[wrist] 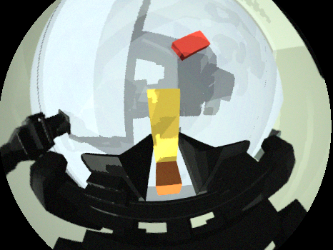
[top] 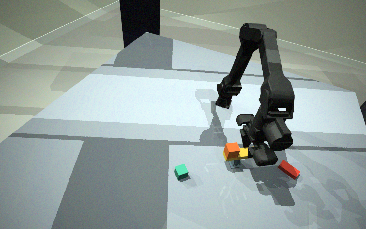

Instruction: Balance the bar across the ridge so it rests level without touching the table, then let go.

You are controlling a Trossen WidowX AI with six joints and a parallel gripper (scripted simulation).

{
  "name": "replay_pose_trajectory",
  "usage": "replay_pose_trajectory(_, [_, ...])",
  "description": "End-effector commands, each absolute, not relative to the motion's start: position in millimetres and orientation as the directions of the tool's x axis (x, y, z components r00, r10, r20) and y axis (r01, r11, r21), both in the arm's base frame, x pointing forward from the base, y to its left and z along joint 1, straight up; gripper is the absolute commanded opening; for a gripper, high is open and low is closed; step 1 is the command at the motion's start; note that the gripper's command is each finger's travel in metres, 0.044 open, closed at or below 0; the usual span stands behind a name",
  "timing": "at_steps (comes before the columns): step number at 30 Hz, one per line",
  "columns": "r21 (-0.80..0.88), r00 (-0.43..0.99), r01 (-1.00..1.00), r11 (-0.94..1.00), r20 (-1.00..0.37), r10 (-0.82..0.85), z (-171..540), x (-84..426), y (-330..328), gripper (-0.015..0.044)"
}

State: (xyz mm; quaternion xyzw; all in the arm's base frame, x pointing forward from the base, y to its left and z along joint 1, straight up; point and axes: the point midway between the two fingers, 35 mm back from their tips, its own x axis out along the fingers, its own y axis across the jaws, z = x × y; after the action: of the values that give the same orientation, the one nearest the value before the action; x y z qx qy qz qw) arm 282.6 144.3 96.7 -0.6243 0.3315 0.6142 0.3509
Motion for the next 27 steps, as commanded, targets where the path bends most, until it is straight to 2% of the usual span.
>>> replay_pose_trajectory(1, [-0.033,0.029,-0.845,-0.534,-0.999,0.015,96.5,283.3,143.9,0.0])
replay_pose_trajectory(27, [-0.033,0.029,-0.845,-0.534,-0.999,0.015,94.3,282.8,143.8,0.0])
